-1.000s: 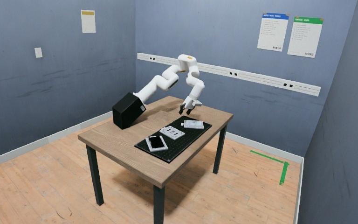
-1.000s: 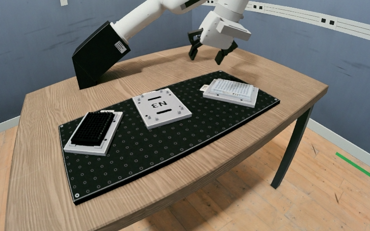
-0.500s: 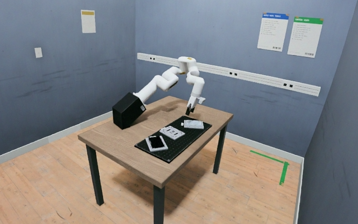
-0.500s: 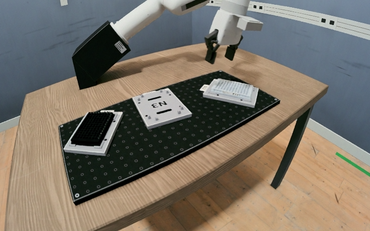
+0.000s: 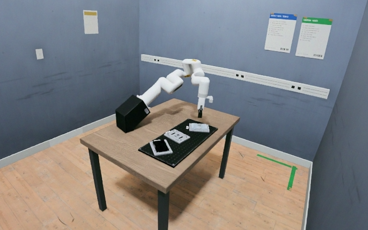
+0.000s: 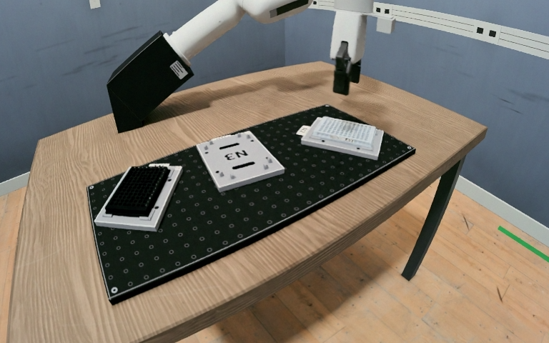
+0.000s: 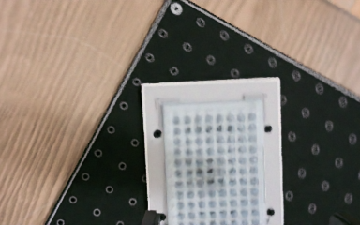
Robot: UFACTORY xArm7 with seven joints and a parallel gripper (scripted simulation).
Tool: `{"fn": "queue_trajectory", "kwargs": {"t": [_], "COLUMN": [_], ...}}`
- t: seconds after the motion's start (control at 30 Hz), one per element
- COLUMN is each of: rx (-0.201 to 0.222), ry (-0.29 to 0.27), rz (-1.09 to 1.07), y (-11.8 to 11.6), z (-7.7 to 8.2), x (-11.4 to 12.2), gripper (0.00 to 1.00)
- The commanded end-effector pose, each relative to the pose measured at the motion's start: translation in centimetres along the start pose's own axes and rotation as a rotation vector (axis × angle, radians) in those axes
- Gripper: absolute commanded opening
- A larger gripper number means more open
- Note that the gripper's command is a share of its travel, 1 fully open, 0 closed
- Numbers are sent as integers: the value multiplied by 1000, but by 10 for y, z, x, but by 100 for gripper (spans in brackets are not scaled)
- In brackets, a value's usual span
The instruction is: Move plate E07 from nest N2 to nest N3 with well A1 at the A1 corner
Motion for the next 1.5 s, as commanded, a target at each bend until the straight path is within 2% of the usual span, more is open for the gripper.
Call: {"fn": "queue_trajectory", "kwargs": {"t": [0.0, 0.33, 1.47], "rx": [3, 3, 3], "ry": [34, 34, 34], "rz": [50, 50, 50], "y": [0, 0, 0], "z": [3, 3, -47], "x": [-4, -4, -5], "gripper": [100, 100, 100]}}
Point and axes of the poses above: the point where the finger pads meet when closed, its own z axis back along the fingers, its own y axis across the jaws, x = y × z, the point moved 1 cm from there along z, back along the fingers, and after that the axes turned 4 degrees about z, right-handed, at the moved point
